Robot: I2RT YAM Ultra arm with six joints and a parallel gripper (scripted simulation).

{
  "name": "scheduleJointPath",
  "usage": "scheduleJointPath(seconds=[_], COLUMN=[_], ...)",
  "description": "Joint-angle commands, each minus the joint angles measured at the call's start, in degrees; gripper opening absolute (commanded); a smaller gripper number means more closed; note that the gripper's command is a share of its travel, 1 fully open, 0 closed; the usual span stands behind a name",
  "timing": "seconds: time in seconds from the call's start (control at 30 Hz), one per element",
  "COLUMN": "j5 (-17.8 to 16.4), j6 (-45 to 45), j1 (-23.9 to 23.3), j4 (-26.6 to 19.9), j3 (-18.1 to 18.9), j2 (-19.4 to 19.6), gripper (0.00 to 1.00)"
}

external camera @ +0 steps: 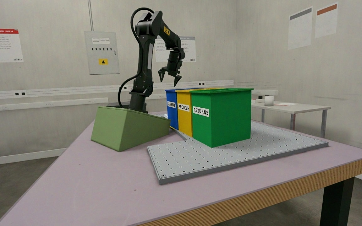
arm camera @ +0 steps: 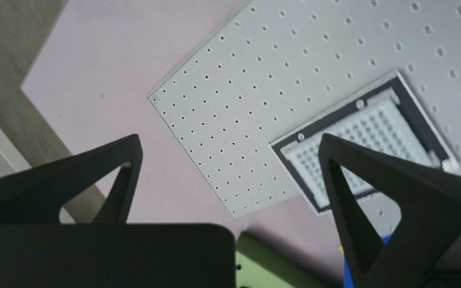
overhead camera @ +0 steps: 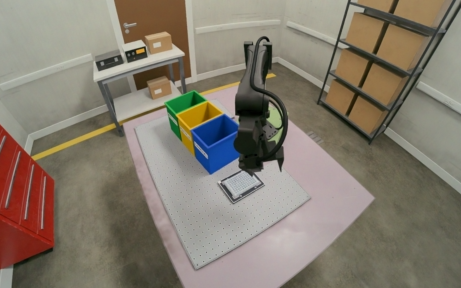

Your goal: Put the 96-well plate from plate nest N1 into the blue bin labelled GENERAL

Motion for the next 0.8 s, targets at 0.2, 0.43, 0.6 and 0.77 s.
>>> scheduleJointPath(seconds=[0.2, 0.43, 0.6, 0.77], j5=[7.3, 12.5, 15.1, 18.4], j6=[15.0, 25.3, 30.2, 36.7], j1=[-0.3, -0.9, -1.4, -1.6], j4=[-6.2, -10.0, -12.0, -14.6], j3=[2.6, 2.6, 2.6, 2.6], j2=[-3.5, -4.8, -5.5, -6.4], gripper=[1.00, 1.00, 1.00, 1.00])
